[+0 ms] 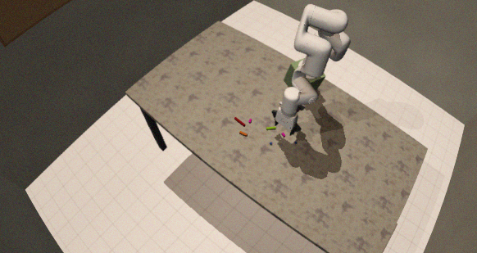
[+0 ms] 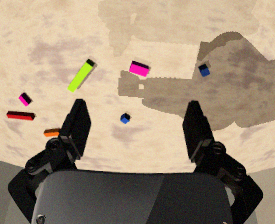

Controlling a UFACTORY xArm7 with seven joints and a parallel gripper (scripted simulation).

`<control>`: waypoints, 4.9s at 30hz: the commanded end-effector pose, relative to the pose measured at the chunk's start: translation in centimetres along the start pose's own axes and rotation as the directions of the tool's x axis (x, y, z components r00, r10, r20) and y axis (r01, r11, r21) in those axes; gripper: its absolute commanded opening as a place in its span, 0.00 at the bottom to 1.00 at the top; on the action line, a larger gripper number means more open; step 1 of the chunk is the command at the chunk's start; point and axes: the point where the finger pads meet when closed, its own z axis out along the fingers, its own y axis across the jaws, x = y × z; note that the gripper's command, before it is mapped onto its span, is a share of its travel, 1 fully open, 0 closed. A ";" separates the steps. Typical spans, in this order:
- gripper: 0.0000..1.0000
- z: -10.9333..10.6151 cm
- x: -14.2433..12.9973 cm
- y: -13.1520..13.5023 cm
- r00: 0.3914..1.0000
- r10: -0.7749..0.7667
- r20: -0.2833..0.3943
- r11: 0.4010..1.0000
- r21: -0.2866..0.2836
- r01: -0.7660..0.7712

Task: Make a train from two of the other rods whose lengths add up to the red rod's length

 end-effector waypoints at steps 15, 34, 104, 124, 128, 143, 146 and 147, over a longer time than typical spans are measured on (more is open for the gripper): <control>1.00 -0.1 -0.1 0.0 1.000 0.000 0.003 1.000 0.000 0.000; 1.00 -0.1 -0.1 0.0 1.000 0.000 0.003 1.000 0.000 0.000; 1.00 0.7 -2.5 -4.4 0.731 0.682 -0.023 0.732 0.012 -0.681; 1.00 1.0 -4.4 -8.5 0.214 0.977 -0.016 0.215 0.027 -0.976; 1.00 1.0 -4.7 -9.1 0.123 0.992 -0.014 0.123 0.027 -0.992; 1.00 0.7 -6.4 -12.7 -0.346 0.938 0.000 -0.346 0.019 -0.938; 1.00 0.7 -6.5 -12.9 -0.375 0.927 0.000 -0.375 0.017 -0.927; 1.00 0.6 -6.7 -13.5 -0.443 0.896 0.001 -0.443 0.014 -0.896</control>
